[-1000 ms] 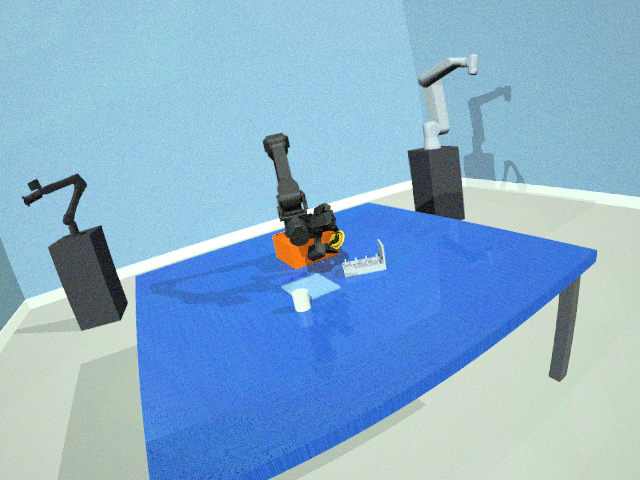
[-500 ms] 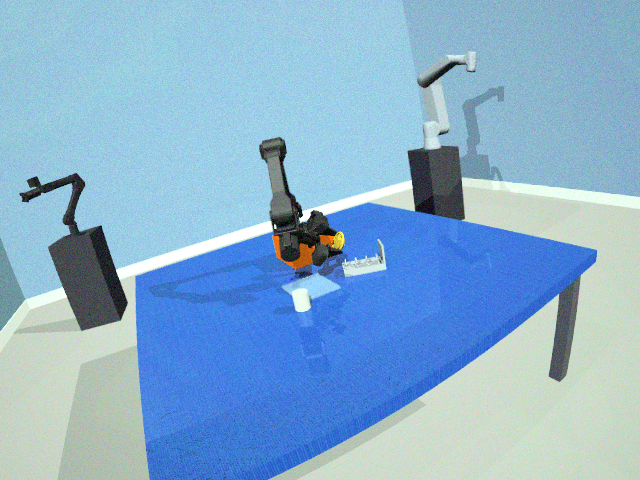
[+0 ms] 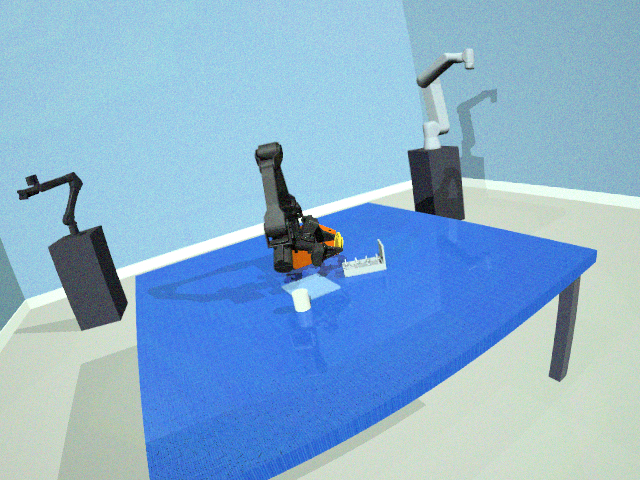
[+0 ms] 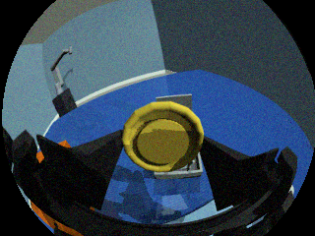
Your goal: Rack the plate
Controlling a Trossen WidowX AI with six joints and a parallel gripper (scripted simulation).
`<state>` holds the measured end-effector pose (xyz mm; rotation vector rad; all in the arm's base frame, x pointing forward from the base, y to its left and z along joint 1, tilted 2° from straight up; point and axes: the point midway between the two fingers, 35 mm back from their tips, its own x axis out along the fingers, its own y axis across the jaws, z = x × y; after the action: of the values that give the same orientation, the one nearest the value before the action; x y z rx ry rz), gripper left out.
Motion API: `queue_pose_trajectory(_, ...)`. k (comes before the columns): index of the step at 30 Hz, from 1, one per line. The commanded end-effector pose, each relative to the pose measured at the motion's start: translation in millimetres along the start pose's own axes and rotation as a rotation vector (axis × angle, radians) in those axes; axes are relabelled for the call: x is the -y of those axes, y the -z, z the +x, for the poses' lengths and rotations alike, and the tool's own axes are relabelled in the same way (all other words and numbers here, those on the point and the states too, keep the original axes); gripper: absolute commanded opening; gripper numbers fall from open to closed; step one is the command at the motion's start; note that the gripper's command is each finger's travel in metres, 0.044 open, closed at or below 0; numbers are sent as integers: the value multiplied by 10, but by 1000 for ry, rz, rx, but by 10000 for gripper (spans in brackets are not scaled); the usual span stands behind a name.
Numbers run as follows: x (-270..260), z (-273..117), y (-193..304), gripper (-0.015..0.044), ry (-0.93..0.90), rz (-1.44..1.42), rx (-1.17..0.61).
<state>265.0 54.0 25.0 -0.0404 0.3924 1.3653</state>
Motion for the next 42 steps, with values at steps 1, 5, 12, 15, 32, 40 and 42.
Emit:
queue_pose_trajectory(1, 25, -31, 5, 0, 44, -81, 69)
queue_pose_trajectory(5, 49, -64, 9, 0, 89, -160, 124)
queue_pose_trajectory(12, 68, -92, 11, 0, 131, -224, 163)
queue_pose_trajectory(15, 68, -92, 11, 0, 131, -224, 163)
queue_pose_trajectory(32, 130, 83, 190, 0, 128, -221, 155)
queue_pose_trajectory(40, 157, 178, 234, 0, 128, -225, 151)
queue_pose_trajectory(42, 160, 198, 233, 0, 128, -225, 150)
